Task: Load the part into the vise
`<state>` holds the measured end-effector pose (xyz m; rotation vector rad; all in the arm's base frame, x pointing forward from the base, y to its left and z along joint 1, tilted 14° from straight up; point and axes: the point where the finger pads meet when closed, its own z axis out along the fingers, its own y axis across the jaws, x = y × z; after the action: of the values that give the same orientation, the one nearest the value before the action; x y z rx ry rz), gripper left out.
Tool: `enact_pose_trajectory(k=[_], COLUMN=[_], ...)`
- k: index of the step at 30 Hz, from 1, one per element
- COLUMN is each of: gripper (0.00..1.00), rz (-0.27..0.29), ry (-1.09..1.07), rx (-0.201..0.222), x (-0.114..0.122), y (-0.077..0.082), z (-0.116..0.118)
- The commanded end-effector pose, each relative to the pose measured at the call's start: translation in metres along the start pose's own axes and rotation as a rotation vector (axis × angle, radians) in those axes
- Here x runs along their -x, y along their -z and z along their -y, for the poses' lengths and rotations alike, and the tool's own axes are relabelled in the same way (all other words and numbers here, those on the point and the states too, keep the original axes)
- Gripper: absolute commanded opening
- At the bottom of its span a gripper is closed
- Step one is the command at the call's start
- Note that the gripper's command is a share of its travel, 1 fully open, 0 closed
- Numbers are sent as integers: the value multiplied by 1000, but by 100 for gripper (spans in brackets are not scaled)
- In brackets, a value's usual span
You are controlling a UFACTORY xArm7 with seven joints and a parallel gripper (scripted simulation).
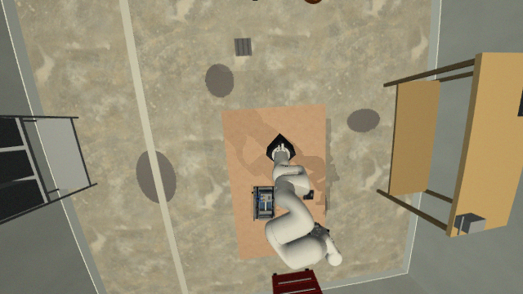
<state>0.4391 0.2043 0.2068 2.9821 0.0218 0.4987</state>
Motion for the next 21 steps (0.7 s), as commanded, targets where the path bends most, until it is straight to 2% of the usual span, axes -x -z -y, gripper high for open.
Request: enact_pose_trajectory(k=[1, 21], gripper=[0, 0], rz=[-4, 23], ry=[-101, -509], rx=[-3, -4], x=[-2, 2], y=[1, -9], z=[-4, -26])
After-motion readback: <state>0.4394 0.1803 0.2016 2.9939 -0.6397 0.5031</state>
